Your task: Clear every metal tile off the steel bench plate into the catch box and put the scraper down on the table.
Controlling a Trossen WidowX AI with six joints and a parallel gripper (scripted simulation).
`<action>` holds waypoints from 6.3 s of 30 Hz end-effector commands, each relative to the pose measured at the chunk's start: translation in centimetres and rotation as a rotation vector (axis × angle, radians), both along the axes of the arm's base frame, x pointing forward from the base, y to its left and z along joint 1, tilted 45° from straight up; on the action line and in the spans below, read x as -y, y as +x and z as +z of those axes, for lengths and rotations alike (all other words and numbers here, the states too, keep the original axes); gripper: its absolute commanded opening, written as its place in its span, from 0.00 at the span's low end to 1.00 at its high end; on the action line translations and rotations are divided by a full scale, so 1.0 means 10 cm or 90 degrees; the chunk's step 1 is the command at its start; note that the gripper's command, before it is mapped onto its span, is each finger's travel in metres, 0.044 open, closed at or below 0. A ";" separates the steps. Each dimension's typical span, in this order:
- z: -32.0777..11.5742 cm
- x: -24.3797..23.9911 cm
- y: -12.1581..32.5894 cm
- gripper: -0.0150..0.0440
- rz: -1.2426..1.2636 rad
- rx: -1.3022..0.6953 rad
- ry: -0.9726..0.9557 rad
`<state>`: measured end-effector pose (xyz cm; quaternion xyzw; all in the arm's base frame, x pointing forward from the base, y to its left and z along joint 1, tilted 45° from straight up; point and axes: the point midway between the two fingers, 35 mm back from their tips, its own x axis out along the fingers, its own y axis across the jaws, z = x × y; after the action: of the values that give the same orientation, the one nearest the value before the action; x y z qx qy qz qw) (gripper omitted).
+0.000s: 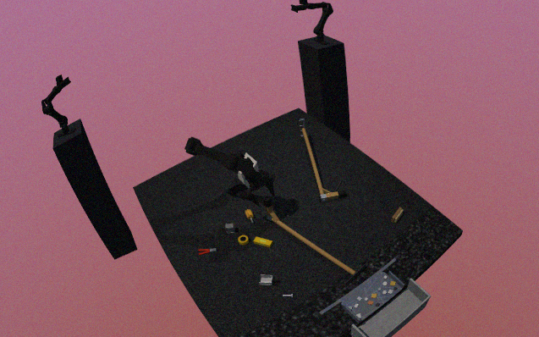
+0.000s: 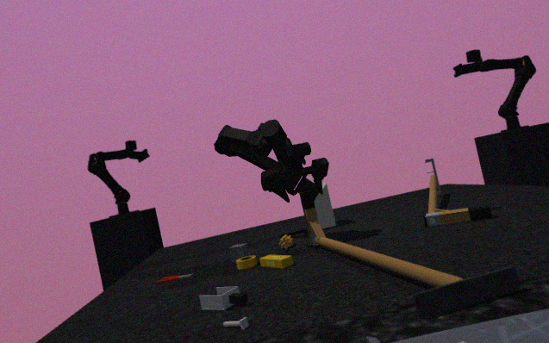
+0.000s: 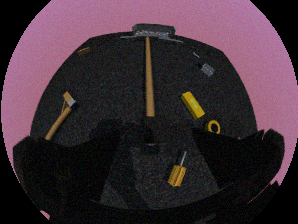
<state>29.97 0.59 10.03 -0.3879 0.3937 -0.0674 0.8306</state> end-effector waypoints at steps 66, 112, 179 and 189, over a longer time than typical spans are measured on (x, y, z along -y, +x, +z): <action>-0.23 0.26 0.30 0.25 -0.004 0.008 -0.008; 0.06 0.52 0.32 0.25 -0.066 0.070 -0.005; -0.24 0.29 -0.12 0.25 -0.076 0.070 0.001; -0.34 0.19 -0.14 0.25 -0.077 0.070 0.001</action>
<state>28.75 -1.69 7.21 -0.3567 0.3676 -0.1410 0.8472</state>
